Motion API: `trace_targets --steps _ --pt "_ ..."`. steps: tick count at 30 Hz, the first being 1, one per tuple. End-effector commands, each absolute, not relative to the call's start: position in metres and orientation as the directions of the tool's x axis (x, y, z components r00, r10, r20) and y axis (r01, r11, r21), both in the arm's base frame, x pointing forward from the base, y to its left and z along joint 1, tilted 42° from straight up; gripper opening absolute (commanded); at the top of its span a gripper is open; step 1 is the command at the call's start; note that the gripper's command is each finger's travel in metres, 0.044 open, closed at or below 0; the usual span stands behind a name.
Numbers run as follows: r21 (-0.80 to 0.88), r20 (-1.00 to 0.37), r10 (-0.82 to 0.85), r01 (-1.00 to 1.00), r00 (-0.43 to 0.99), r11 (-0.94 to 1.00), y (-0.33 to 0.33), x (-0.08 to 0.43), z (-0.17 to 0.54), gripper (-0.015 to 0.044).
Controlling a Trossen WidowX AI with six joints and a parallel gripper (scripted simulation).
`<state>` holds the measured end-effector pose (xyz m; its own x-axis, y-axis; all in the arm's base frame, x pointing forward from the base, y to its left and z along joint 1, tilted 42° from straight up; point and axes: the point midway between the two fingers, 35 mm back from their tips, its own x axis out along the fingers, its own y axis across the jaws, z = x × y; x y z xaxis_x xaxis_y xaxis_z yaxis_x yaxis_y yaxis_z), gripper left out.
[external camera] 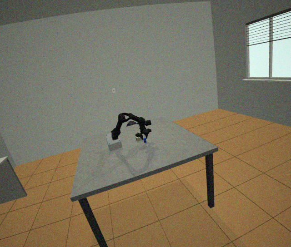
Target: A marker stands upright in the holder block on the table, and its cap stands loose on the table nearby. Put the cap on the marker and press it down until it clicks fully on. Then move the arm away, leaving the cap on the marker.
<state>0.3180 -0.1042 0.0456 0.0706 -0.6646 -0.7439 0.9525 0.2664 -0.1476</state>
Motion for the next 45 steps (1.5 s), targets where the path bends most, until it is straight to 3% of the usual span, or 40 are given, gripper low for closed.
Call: trace_targets --steps 1,9,13,22,25,45 --pt "-0.155 -0.744 -0.665 0.951 0.067 0.269 -0.109 0.318 0.039 0.0242" --pt "-0.155 -0.743 -0.666 0.951 0.067 0.269 -0.116 0.318 0.032 0.0242" --pt "-0.155 -0.743 -0.666 0.951 0.067 0.269 -0.116 0.318 0.032 0.0137" --pt "-0.155 -0.743 -0.666 0.951 0.067 0.269 -0.116 0.317 0.032 0.0077" --pt "-0.155 -0.743 -0.666 0.951 0.067 0.269 -0.114 0.318 0.035 0.0" --pt "-0.155 -0.745 -0.664 0.951 0.067 0.269 -0.076 0.314 0.077 0.0"
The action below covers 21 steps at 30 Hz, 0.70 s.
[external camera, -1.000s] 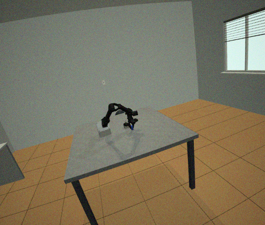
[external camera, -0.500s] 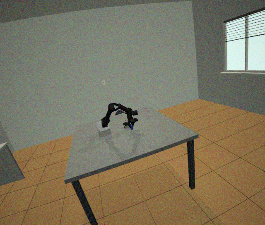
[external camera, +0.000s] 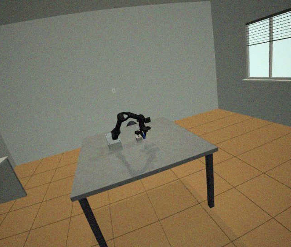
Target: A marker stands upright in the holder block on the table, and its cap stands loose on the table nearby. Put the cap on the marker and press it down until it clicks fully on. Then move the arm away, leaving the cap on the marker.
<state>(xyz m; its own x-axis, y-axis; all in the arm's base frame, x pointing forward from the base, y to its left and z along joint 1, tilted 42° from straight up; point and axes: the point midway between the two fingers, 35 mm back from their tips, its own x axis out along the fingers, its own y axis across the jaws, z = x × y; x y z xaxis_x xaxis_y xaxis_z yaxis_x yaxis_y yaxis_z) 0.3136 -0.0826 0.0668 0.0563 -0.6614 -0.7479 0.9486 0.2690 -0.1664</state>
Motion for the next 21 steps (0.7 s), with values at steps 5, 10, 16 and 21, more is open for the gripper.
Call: trace_targets --steps 5,10,16,21 --pt "-0.154 -0.747 -0.662 0.95 0.067 0.27 -0.071 0.313 0.075 0.0" --pt "-0.151 -0.753 -0.654 0.95 0.069 0.274 -0.054 0.312 0.069 0.0" --pt "-0.161 -0.761 -0.646 0.944 0.068 0.289 -0.033 0.307 0.062 0.0" --pt "-0.173 -0.766 -0.64 0.937 0.066 0.304 -0.016 0.302 0.055 0.0"
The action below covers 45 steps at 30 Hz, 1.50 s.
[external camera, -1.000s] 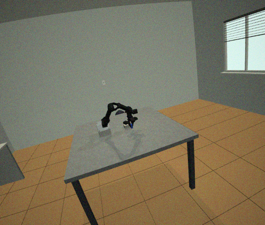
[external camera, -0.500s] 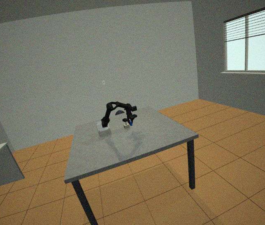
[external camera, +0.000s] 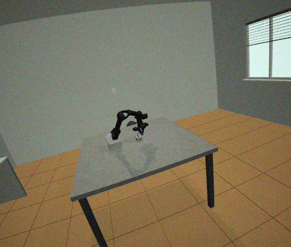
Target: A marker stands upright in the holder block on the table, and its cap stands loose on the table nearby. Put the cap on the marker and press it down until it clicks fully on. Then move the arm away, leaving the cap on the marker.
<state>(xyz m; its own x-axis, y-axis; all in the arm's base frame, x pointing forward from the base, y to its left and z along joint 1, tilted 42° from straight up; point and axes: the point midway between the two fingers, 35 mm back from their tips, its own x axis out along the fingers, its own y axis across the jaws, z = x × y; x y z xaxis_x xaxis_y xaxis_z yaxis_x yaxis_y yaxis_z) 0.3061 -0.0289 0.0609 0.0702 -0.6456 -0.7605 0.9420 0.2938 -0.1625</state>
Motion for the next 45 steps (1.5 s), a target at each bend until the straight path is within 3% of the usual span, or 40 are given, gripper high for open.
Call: trace_targets --steps 1,24,45 --pt "-0.175 -0.767 -0.639 0.936 0.066 0.306 -0.013 0.301 0.054 0.0" --pt "-0.156 -0.751 -0.657 0.95 0.064 0.271 0.05 0.272 0.037 0.0" --pt "-0.155 -0.751 -0.657 0.95 0.065 0.271 0.036 0.275 0.02 0.0"
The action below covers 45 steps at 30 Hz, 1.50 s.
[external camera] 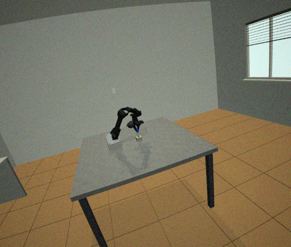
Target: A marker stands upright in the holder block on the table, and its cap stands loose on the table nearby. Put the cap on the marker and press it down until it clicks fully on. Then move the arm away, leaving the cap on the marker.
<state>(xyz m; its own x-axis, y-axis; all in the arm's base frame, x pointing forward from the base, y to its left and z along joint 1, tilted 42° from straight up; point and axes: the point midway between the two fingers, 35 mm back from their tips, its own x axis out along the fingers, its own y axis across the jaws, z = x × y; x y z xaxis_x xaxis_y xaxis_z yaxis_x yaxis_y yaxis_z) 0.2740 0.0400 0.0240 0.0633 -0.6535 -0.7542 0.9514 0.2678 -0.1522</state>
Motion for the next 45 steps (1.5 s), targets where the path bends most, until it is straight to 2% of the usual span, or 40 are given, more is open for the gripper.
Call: trace_targets --steps 1,35,45 --pt "-0.155 -0.751 -0.657 0.95 0.065 0.271 0.035 0.275 0.019 0.0" --pt "-0.156 -0.749 -0.659 0.95 0.065 0.27 0.009 0.276 -0.009 0.0" --pt "-0.153 -0.752 -0.657 0.952 0.063 0.267 0.01 0.276 -0.009 0.0263"
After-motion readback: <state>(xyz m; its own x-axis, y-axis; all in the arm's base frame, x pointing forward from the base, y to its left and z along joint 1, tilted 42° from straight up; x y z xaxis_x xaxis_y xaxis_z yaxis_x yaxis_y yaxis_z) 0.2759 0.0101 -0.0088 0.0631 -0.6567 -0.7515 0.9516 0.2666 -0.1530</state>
